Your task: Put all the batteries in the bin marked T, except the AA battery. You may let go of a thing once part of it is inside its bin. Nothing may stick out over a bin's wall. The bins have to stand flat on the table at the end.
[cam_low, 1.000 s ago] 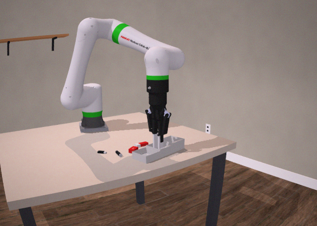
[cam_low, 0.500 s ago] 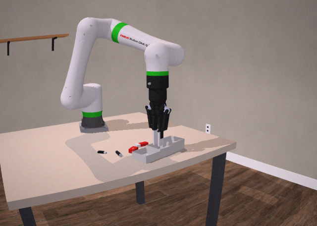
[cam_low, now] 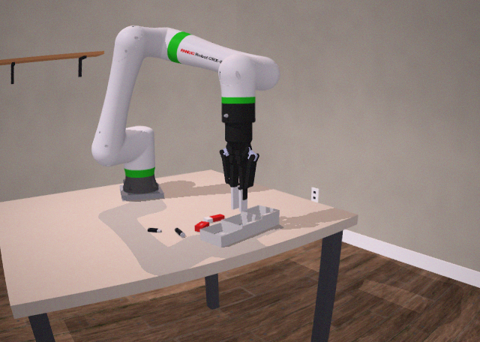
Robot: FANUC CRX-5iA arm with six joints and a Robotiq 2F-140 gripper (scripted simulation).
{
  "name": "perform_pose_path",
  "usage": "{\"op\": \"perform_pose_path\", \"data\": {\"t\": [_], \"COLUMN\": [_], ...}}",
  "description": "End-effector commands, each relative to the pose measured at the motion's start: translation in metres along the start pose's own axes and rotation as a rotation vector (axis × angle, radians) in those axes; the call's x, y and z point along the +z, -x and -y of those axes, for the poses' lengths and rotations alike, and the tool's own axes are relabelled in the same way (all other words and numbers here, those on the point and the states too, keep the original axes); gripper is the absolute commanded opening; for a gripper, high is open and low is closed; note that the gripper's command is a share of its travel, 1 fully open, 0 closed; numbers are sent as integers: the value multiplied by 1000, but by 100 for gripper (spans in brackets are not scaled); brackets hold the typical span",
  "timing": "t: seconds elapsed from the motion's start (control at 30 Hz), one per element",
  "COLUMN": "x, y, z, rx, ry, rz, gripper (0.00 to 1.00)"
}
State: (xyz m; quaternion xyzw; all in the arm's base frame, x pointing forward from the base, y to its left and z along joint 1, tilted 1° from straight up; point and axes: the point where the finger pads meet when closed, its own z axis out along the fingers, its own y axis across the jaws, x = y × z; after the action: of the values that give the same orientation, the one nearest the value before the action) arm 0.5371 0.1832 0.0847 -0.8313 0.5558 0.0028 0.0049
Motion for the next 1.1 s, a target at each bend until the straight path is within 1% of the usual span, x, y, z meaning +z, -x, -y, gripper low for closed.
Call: {"op": "perform_pose_path", "data": {"t": [0.0,0.03,0.1,0.17,0.2,0.3,0.47,0.6,1.07], "x": [-2,-3,-4,-4,-5,-7,-11,-11,-11], "y": [-9,-14,-23,-23,-28,-42,-64,-67,-63], "z": [-14,-21,-34,-34,-41,-62,-96,-100,-95], "rx": [-100,-150,-188,-188,-277,-355,-356,-356,-356], "ry": [0,0,0,0,0,0,0,0,0], "rz": [0,0,0,0,-1,0,0,0,0], "gripper": [25,25,25,25,25,25,25,25,25]}}
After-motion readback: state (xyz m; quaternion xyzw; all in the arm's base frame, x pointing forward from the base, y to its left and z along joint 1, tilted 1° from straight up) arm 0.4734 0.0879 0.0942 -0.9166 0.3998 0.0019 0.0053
